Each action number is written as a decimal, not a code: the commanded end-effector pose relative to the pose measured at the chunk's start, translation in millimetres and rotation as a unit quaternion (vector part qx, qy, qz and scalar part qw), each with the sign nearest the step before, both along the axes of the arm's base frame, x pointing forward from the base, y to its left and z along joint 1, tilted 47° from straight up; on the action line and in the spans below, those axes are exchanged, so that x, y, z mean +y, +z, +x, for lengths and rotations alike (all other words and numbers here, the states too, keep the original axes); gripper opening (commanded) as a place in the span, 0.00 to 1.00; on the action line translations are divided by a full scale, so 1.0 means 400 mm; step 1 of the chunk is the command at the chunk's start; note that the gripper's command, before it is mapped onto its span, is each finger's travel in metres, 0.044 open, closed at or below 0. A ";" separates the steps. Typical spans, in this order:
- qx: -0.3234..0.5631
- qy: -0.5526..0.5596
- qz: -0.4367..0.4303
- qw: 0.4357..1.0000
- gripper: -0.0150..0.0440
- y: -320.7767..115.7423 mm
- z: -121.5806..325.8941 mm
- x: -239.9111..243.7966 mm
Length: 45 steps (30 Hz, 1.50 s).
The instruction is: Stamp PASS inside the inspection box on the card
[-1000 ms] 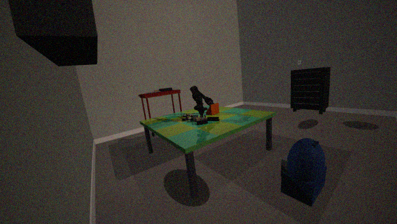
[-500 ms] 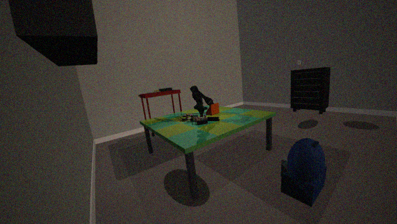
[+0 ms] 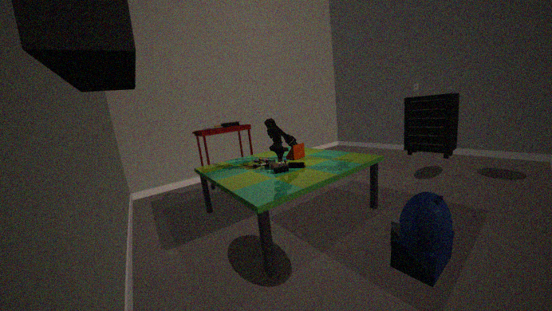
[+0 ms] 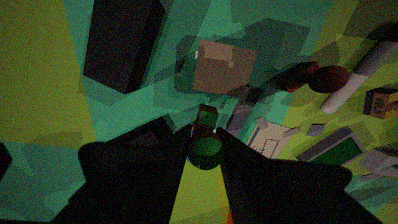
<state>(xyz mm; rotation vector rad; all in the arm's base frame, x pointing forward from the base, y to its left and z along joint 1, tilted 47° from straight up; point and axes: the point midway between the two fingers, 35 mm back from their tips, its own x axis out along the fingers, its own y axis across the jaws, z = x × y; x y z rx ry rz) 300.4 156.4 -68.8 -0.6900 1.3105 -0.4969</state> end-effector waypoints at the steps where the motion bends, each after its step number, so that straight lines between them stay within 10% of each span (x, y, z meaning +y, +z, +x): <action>1: -0.001 -0.003 0.003 1.000 0.25 0.004 -0.002 0.004; 45: 0.003 -0.001 0.008 1.000 0.25 0.214 0.007 -0.126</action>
